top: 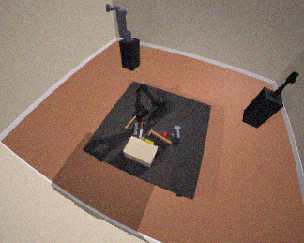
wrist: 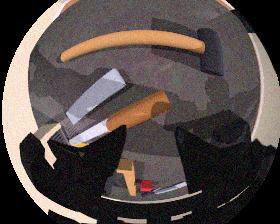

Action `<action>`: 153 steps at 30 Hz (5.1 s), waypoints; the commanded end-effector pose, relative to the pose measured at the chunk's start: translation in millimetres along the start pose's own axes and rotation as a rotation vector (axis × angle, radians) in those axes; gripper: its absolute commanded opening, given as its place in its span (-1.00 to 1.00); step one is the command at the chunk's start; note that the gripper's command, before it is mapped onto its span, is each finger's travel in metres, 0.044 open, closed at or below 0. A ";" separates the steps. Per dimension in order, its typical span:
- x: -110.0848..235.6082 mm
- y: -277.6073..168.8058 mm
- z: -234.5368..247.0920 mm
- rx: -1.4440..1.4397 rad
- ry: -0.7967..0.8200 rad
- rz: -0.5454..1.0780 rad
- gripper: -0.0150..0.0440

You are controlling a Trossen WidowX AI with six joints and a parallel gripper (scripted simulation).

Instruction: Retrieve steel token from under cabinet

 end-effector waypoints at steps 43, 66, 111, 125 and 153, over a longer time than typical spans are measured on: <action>-0.3 -0.6 0.1 0.369 -0.002 -0.005 0.42; -0.3 -0.8 0.1 0.549 -0.003 -0.005 0.42; -0.3 -1.3 0.1 0.903 -0.004 -0.004 0.42; -0.3 -1.4 0.1 1.013 -0.004 -0.004 0.42; -0.3 -1.7 0.1 1.233 -0.004 -0.004 0.42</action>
Point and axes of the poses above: the point midway between the two fingers, 35 mm back from their tips, its own x axis back along the fingers, its own z axis across the jaws, y = z × x, the point moved 10 cm from there along x, back along the fingers, and after that the axes turned 13 degrees about -x, right-handed, at the moved point
